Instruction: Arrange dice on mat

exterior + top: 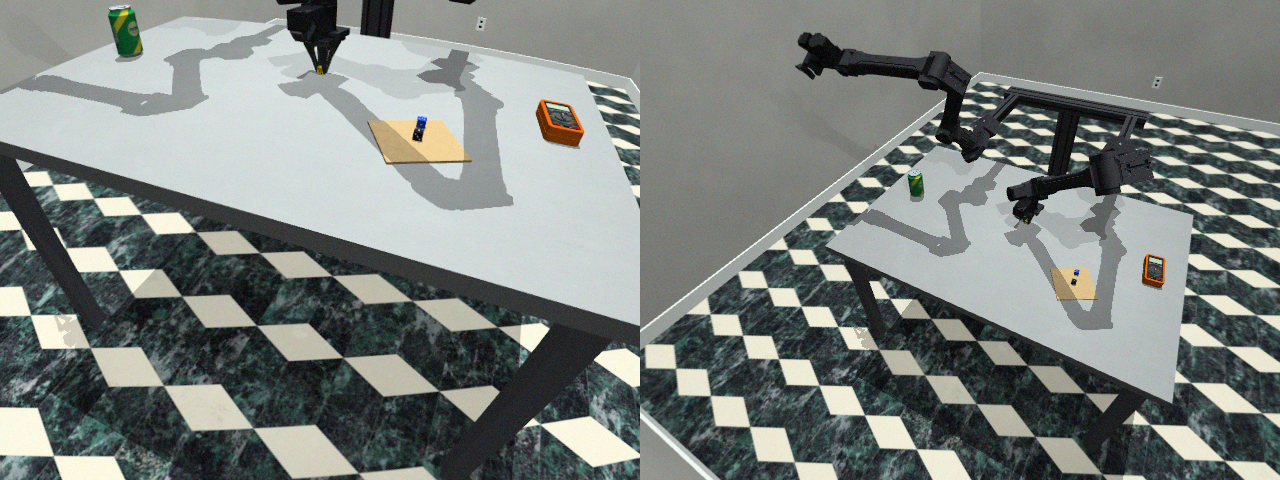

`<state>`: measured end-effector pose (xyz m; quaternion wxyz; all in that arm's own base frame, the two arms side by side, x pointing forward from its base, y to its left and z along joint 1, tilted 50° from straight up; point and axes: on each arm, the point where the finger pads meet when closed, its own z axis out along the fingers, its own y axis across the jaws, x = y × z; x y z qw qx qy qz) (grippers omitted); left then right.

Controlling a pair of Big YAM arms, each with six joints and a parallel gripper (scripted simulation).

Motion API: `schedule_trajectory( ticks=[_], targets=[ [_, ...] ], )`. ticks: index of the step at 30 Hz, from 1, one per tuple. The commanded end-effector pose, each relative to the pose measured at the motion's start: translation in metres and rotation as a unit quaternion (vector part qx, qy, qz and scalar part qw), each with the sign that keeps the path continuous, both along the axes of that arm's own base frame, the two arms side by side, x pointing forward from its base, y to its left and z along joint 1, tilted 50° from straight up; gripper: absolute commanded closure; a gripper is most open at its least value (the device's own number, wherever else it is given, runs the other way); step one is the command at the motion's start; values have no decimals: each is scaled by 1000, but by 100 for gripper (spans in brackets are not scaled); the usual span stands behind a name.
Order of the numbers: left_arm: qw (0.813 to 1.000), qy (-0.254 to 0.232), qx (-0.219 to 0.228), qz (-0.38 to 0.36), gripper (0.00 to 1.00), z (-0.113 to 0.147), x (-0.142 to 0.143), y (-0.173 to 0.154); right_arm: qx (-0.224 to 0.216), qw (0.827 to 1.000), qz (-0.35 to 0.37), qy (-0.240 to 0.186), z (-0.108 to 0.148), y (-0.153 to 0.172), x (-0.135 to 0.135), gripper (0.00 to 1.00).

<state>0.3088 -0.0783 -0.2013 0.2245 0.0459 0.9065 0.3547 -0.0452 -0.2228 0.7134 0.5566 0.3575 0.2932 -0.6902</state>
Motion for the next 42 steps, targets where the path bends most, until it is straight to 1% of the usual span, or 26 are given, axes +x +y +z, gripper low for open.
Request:
schedule_trajectory(
  ticks=[1,9,11,15,19,24,26,27,29,31,34,39,42],
  targets=[
    [1000,2,3,4,89,-1,-1,6,-31,999,-4,3,32,27,1,0],
    [1000,2,3,2,89,1,-2,3,-31,999,-4,3,32,27,1,0],
    [1000,-4,-2,-7,89,7,-2,-9,-31,999,-4,3,32,27,1,0],
    [1000,-4,-5,-7,89,18,-9,-21,-31,999,-4,3,32,27,1,0],
    [1000,-11,-12,-7,89,36,-15,-47,-31,999,-4,3,32,27,1,0],
    [1000,-12,-15,-6,89,59,-30,-71,-31,999,-4,3,32,27,1,0],
    [1000,-12,-15,-6,89,59,-30,-71,-31,999,-4,3,32,27,1,0],
    [1000,-2,-3,-6,89,55,-38,-67,-31,999,-4,3,32,27,1,0],
    [1000,-4,-5,-6,89,61,-40,-73,-31,999,-4,3,32,27,1,0],
    [1000,-11,-15,-6,89,69,-37,-80,-31,999,-4,3,32,27,1,0],
    [1000,-7,-7,7,89,65,-35,-70,-31,999,-4,3,32,27,1,0],
    [1000,-6,-6,7,89,64,-37,-68,-31,999,-4,3,32,27,1,0],
    [1000,-13,-16,11,89,71,-29,-72,-31,999,-4,3,32,27,1,0]
  ],
)
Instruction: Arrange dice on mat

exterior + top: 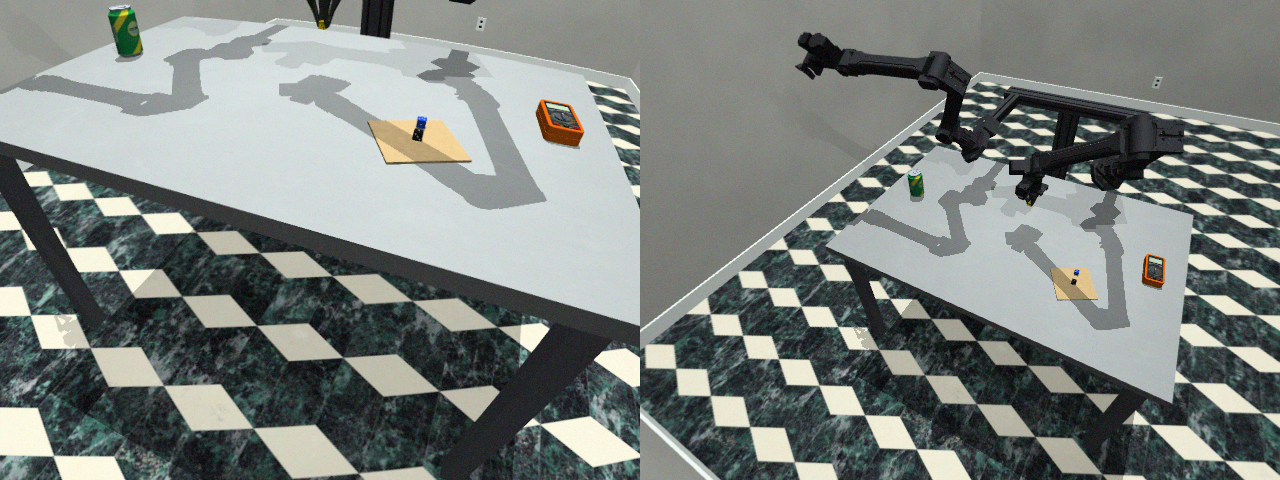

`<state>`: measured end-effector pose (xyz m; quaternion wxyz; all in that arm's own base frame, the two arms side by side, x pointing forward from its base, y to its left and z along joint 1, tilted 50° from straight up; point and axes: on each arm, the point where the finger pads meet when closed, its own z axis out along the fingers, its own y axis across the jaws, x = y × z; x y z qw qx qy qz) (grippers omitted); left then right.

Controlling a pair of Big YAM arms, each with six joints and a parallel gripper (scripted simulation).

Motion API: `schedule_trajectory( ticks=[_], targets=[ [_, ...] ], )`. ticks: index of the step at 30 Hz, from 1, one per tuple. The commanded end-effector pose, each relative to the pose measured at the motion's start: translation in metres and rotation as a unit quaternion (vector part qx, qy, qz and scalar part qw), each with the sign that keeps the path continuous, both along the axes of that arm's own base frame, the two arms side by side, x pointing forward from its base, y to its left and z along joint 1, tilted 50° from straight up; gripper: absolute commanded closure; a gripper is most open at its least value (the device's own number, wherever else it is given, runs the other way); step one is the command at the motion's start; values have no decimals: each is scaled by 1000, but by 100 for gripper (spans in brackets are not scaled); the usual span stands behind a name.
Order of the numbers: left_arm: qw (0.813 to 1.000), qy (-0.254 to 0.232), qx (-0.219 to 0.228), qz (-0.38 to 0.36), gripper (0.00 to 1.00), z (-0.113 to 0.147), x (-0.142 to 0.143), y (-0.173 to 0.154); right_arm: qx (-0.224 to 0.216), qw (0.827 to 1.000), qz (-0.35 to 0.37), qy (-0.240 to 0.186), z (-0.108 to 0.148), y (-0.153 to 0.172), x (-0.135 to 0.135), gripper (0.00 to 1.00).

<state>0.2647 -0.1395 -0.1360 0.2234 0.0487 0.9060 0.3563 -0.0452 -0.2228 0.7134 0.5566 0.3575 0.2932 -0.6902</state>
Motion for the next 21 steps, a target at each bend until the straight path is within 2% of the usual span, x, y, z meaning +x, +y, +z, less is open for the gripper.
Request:
schedule_trajectory(
  ticks=[1,4,6,8,9,12,13,16,18,19,21],
  targets=[
    [1000,-14,-18,13,89,5,15,-11,-31,999,-4,3,32,27,1,0],
    [1000,-6,-22,12,89,20,32,-10,-31,999,-4,3,32,27,1,0],
    [999,-5,-33,19,89,42,58,-7,-31,999,-4,3,32,27,1,0],
    [999,-8,-45,27,89,77,92,5,-31,999,-4,3,32,27,1,0],
    [999,-8,-45,27,89,77,92,5,-31,999,-4,3,32,27,1,0],
    [997,-23,-59,40,89,141,140,41,-31,999,-4,3,32,27,1,0],
    [997,-23,-59,40,89,148,146,44,-31,999,-4,3,32,27,1,0],
    [996,-46,-59,51,89,224,181,99,-31,999,-4,3,32,27,1,0],
    [996,-46,-59,51,89,224,181,99,-31,999,-4,3,32,27,1,0],
    [995,-53,-57,55,89,247,187,117,-31,999,-4,3,32,27,1,0],
    [996,-51,-47,60,89,271,182,149,-31,999,-4,3,32,27,1,0]
  ],
)
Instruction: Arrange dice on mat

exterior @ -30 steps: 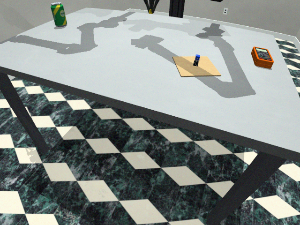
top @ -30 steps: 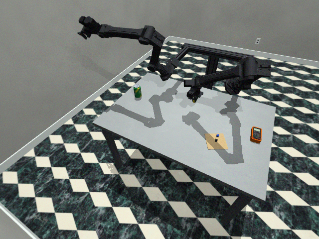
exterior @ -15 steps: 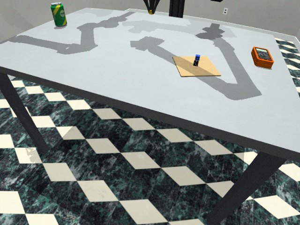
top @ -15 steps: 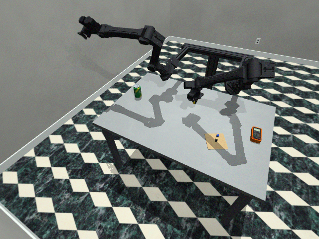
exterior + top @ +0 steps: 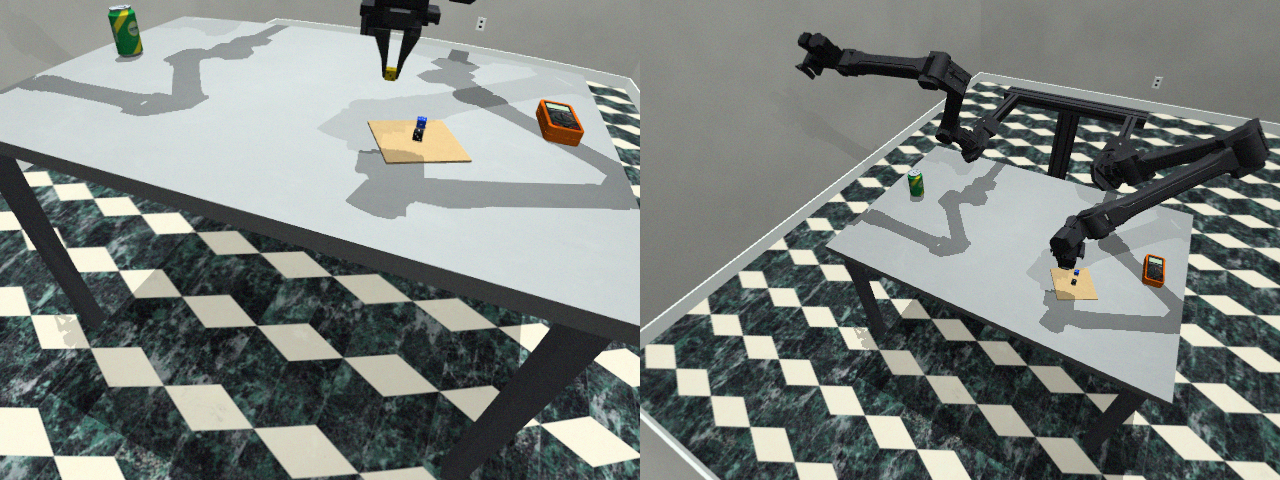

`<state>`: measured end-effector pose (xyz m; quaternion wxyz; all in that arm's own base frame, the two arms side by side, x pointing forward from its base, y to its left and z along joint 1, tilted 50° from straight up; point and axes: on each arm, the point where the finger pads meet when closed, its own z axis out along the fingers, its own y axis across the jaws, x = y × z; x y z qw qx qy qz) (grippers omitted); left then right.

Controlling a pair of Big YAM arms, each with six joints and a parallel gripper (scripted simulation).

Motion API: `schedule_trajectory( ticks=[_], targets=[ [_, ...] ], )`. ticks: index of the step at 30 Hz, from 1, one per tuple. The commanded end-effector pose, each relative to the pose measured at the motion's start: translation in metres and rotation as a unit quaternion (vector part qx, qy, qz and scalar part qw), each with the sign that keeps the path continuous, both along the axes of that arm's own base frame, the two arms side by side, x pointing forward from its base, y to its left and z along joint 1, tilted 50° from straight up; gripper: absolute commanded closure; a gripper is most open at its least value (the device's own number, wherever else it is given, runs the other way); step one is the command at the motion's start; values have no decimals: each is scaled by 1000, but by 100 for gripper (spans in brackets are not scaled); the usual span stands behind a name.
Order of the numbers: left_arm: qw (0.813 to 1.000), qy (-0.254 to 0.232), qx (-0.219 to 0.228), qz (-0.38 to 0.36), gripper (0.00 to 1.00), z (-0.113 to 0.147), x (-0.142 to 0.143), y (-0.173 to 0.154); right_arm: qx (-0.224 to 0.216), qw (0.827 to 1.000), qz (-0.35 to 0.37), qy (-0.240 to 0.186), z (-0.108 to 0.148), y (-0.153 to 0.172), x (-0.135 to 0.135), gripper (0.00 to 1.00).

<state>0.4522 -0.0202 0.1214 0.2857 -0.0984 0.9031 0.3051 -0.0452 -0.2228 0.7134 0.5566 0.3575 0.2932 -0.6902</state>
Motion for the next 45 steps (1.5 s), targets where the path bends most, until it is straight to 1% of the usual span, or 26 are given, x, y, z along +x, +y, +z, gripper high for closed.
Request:
schedule_trajectory(
  ticks=[1,2,3,4,5,6,8,10,12,14,15,18,21,31,39,45],
  targets=[
    [997,55,36,-38,89,24,-7,39,-31,999,-4,3,32,27,1,0],
    [997,49,37,-36,89,34,-4,45,-31,999,-4,3,32,27,1,0],
    [998,32,36,-35,89,46,4,48,-31,999,-4,3,32,27,1,0],
    [998,26,35,-34,89,51,7,48,-31,999,-4,3,32,27,1,0],
    [998,44,38,-35,89,35,6,49,-31,999,-4,3,32,27,1,0],
    [997,50,40,-52,89,30,2,34,-31,999,-4,3,32,27,1,0],
    [996,61,42,-52,89,24,-4,36,-31,999,-4,3,32,27,1,0],
    [996,57,42,-52,89,28,-1,35,-31,999,-4,3,32,27,1,0],
    [997,58,42,-38,89,28,-2,48,-31,999,-4,3,32,27,1,0],
    [997,58,42,-38,89,28,-2,48,-31,999,-4,3,32,27,1,0],
    [998,42,39,-37,89,41,-3,49,-31,999,-4,3,32,27,1,0],
    [998,41,39,-36,89,41,-2,49,-31,999,-4,3,32,27,1,0],
    [997,56,41,-35,89,24,-2,52,-31,999,-4,3,32,27,1,0],
    [997,55,40,-35,89,11,8,65,-31,999,-4,3,32,27,1,0],
    [997,56,40,-35,89,-14,23,89,-31,999,-4,3,32,27,1,0],
    [997,53,40,-35,89,-27,36,104,-31,999,-4,3,32,27,1,0]
  ],
)
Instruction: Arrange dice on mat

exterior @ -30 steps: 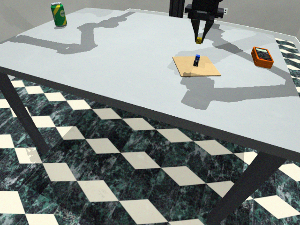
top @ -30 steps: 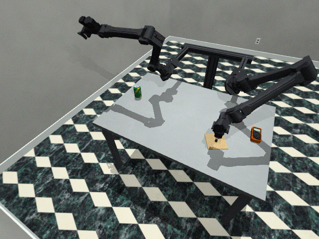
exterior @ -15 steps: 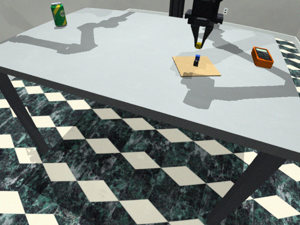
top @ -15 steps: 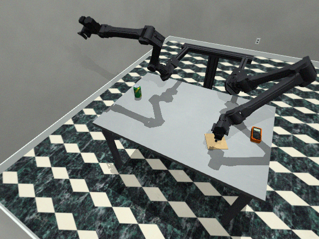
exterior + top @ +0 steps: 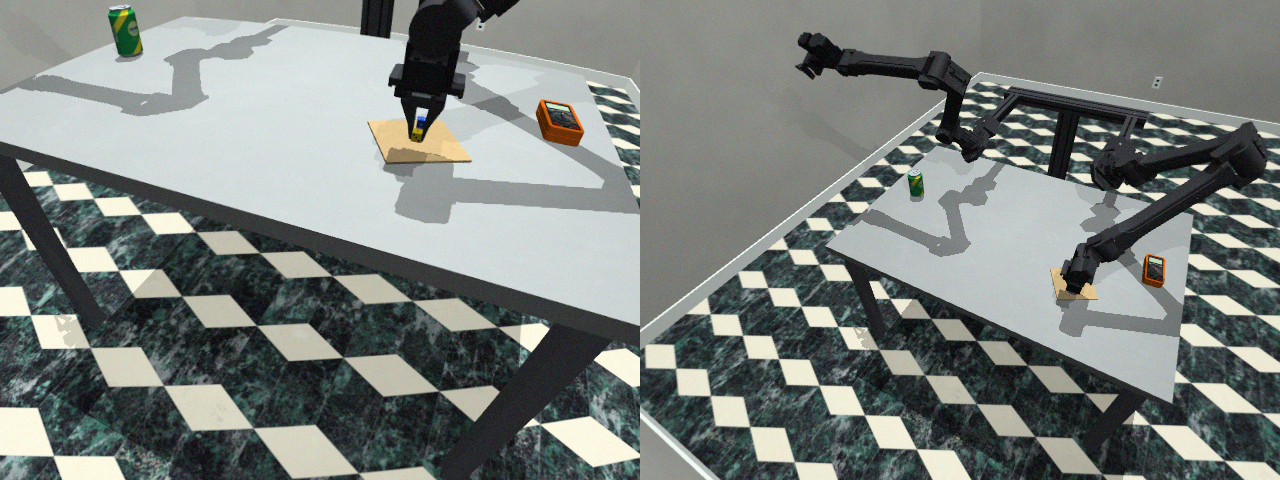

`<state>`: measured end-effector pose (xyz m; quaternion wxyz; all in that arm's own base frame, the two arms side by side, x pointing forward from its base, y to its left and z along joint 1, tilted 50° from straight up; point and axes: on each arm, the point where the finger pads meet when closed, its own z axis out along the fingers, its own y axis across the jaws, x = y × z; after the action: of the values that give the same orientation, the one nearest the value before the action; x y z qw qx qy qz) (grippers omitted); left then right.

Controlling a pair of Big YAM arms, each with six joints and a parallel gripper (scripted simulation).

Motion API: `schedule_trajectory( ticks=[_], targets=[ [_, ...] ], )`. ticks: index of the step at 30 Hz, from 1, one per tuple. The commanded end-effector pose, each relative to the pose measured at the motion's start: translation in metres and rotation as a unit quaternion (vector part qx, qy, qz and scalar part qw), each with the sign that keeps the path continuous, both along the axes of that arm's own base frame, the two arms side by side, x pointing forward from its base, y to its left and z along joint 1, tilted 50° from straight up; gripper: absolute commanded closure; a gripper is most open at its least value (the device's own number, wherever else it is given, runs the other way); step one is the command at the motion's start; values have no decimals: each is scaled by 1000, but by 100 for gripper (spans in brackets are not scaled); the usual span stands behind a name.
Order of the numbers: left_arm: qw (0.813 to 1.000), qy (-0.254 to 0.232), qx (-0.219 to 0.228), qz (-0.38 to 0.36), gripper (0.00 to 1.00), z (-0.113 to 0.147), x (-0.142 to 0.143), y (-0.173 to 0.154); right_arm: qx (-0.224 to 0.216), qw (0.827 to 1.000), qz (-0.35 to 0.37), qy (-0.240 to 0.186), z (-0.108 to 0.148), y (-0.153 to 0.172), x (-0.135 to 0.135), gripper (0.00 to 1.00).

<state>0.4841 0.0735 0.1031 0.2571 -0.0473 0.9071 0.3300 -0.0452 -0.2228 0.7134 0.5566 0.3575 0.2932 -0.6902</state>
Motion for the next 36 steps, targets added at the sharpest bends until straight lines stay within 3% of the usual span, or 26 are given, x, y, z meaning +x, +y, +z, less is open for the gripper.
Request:
schedule_trajectory(
  ticks=[1,36],
  targets=[
    [1000,7,7,-5,89,-10,7,12,-31,999,-4,3,32,27,1,0],
    [1000,-5,2,-1,89,-11,15,10,-31,999,-4,3,32,27,1,0]
  ],
)
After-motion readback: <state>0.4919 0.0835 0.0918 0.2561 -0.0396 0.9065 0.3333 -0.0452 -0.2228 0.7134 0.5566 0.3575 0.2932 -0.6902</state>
